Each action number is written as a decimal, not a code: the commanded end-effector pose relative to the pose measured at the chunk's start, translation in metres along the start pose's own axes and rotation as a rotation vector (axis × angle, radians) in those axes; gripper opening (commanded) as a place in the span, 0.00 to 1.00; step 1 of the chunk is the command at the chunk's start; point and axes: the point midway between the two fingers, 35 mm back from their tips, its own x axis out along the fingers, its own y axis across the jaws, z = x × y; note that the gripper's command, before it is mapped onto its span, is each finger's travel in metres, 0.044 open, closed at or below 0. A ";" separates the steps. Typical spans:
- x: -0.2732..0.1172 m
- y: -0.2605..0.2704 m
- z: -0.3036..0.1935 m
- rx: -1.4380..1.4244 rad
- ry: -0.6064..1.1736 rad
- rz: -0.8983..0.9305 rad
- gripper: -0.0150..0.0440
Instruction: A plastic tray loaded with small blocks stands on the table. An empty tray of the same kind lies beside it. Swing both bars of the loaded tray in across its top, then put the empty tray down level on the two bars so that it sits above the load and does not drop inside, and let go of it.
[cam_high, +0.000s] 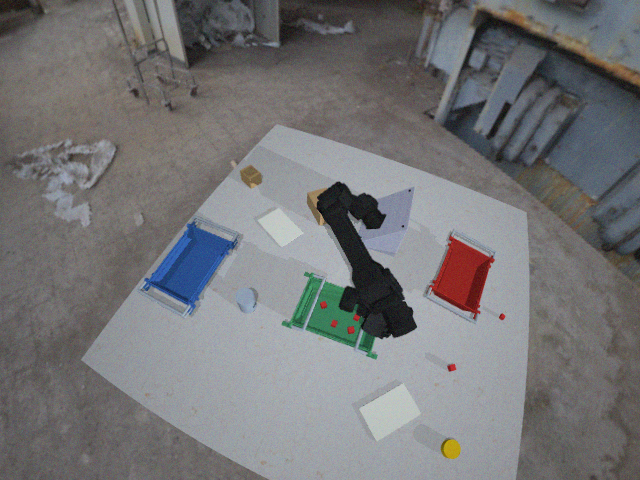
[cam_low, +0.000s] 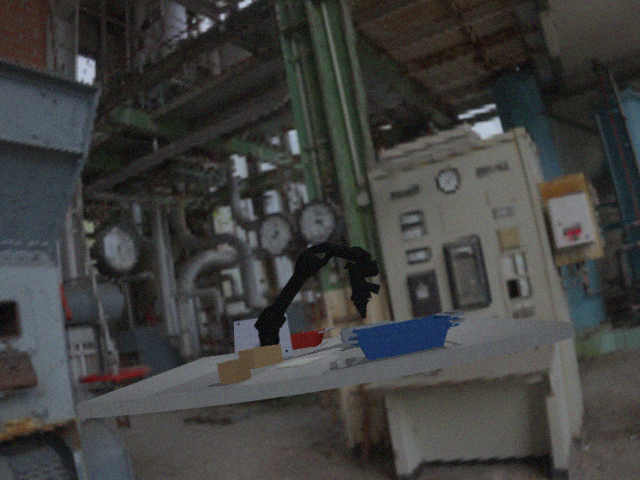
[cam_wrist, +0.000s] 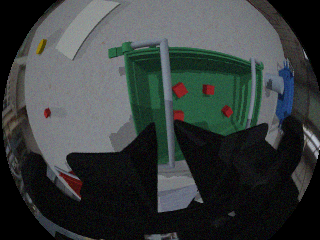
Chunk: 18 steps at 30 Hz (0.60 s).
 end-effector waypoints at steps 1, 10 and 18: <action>0.001 -0.001 0.000 -0.002 0.002 -0.001 0.40; 0.001 -0.001 0.000 -0.002 0.002 -0.001 0.40; 0.001 -0.001 0.000 -0.002 0.002 -0.001 0.25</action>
